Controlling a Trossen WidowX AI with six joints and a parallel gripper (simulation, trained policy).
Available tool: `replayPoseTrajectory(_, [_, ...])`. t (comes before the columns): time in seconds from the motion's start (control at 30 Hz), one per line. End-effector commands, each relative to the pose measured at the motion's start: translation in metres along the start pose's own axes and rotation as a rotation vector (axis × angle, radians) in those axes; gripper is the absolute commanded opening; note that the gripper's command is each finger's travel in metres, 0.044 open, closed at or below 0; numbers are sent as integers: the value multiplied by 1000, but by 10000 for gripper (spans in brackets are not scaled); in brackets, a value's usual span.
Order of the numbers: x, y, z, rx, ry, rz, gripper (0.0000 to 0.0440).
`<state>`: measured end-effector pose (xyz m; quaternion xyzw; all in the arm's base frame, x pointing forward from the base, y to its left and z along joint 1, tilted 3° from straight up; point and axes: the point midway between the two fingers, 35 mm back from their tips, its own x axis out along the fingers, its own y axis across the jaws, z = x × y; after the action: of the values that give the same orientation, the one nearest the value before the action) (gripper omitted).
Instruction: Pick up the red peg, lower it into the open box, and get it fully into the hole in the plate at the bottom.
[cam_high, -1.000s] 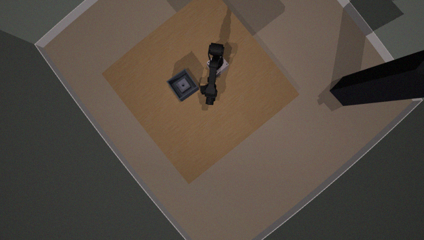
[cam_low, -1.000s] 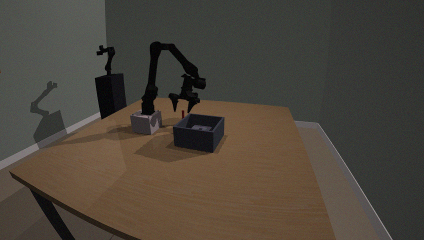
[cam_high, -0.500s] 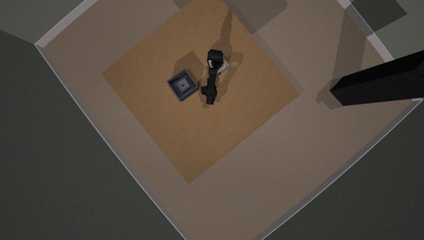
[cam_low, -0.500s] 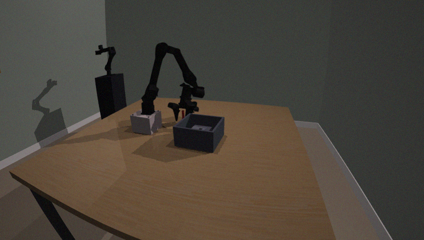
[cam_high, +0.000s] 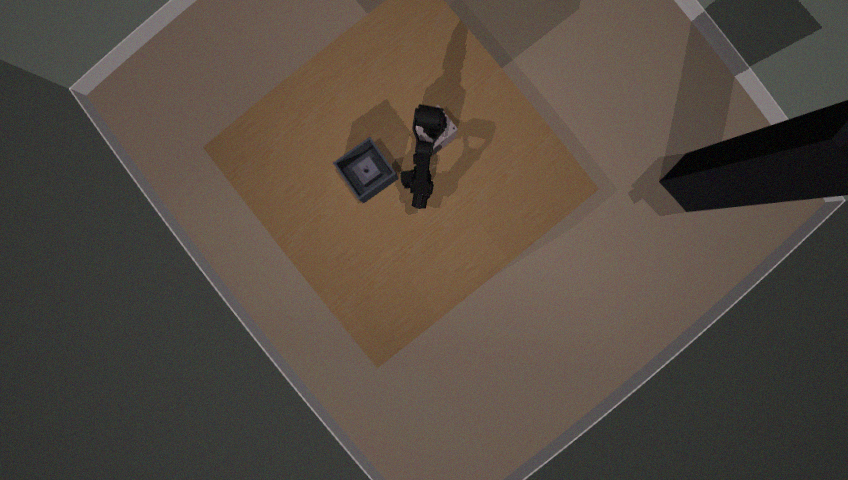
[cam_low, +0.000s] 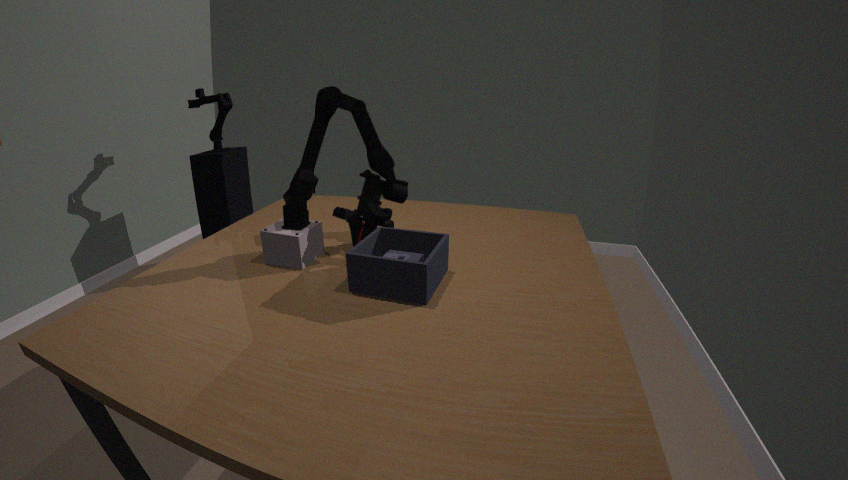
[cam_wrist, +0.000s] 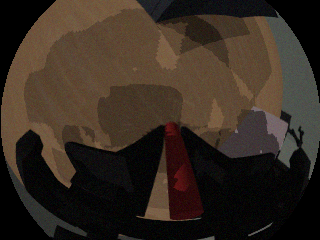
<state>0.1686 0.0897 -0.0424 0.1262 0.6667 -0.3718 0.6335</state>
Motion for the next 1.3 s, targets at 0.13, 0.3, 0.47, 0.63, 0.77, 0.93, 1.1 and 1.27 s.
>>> replayPoseTrajectory(0.13, [-29,2,20,1,-60,23,0])
replayPoseTrajectory(0.3, [-49,-2,33,10,-92,31,0])
replayPoseTrajectory(0.47, [-71,-6,49,25,-122,40,0])
replayPoseTrajectory(0.63, [-93,-10,67,60,-150,57,0])
replayPoseTrajectory(0.77, [-108,-15,83,104,-168,67,0])
replayPoseTrajectory(0.93, [-117,-23,104,169,-181,73,0])
replayPoseTrajectory(1.1, [-120,-30,127,229,-189,81,0])
replayPoseTrajectory(1.27, [-117,-37,151,276,-190,88,0])
